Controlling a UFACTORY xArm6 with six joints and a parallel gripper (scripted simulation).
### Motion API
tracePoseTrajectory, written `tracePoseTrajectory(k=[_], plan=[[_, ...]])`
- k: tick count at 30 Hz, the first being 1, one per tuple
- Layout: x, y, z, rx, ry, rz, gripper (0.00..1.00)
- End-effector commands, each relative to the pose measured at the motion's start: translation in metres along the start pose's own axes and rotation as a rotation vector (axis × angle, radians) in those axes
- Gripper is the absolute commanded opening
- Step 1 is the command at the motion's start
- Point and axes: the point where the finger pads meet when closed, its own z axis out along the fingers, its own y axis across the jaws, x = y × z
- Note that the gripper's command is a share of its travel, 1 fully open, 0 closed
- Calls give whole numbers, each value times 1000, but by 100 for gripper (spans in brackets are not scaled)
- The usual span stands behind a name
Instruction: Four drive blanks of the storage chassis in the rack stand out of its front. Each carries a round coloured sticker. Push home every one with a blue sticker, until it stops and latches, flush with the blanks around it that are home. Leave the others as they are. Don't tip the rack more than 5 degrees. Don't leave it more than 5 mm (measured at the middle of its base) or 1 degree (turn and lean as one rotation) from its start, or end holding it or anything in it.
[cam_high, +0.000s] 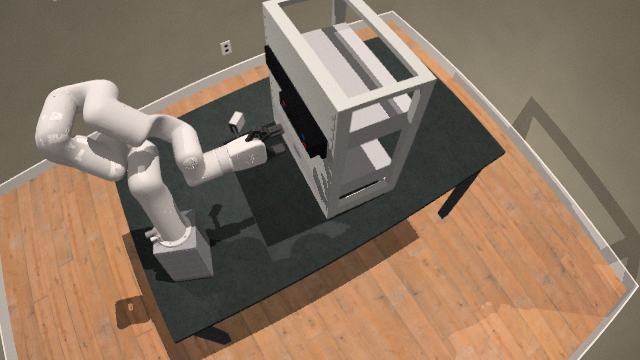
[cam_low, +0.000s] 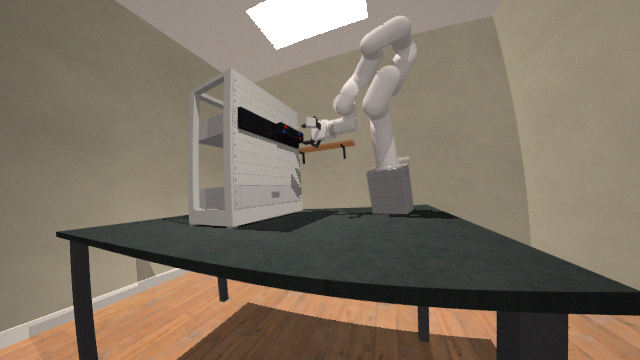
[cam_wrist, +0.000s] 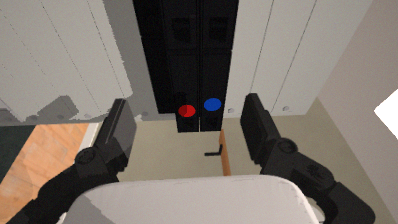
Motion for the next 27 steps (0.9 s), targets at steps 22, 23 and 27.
tracePoseTrajectory(k=[22,23,27], plan=[[-41,2,6,-7,23,1,100],[-41,2,6,-7,23,1,100],[-41,2,6,-7,23,1,100]])
